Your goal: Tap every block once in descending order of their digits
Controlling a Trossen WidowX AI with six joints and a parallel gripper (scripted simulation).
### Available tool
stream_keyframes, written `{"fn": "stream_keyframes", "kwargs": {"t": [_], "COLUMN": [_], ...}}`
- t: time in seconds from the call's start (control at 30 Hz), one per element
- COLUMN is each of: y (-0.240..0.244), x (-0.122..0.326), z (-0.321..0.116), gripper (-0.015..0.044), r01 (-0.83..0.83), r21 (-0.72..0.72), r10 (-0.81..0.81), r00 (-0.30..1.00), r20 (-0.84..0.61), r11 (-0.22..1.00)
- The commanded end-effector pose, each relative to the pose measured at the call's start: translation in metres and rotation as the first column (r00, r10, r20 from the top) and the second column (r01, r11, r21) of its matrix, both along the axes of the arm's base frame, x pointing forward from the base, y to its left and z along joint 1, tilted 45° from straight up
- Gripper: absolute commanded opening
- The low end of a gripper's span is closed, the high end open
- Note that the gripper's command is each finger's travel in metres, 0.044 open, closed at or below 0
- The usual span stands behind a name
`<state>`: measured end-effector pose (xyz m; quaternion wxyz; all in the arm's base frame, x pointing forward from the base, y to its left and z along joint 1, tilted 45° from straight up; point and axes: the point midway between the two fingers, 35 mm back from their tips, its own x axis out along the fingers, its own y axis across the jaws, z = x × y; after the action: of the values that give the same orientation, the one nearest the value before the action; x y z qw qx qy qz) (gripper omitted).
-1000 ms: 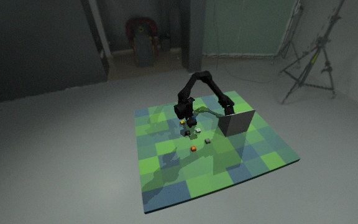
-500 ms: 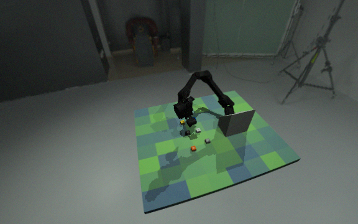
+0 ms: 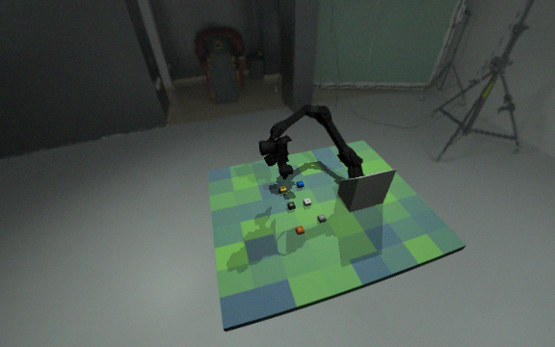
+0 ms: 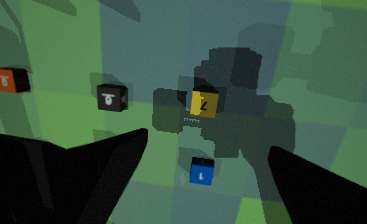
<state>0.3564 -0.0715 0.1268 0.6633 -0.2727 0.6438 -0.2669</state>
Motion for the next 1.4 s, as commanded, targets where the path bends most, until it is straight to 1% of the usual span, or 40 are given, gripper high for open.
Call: {"fn": "stream_keyframes", "kwargs": {"t": [0.0, 0.5, 0.57, 0.67, 0.83, 0.97, 1.13, 1.23, 1.37], "y": [-0.001, 0.004, 0.018, 0.058, 0.106, 0.153, 0.199, 0.209, 0.209], "x": [0.0, 0.002, 0.009, 0.022, 0.026, 0.023, 0.007, 0.002, 0.002], "z": [0.003, -0.001, -0.015, -0.052, -0.098, -0.142, -0.19, -0.202, -0.203], "gripper": [0.04, 0.04, 0.04, 0.04, 0.04, 0.04, 0.04, 0.04, 0.04], "r01": [-0.008, -0.011, -0.02, -0.042, -0.058, -0.038, -0.014, -0.009, -0.009], "r21": [-0.003, -0.001, 0.007, 0.021, 0.029, 0.029, 0.017, 0.012, 0.012], "r10": [0.008, 0.011, 0.021, 0.043, 0.059, 0.039, 0.015, 0.009, 0.009], "r00": [1.0, 1.0, 1.0, 0.999, 0.997, 0.999, 1.0, 1.0, 1.0], "r20": [-0.004, -0.005, -0.01, -0.025, -0.039, -0.024, -0.006, -0.001, -0.001], "r11": [1.0, 1.0, 1.0, 0.999, 0.998, 0.999, 1.0, 1.0, 1.0]}}
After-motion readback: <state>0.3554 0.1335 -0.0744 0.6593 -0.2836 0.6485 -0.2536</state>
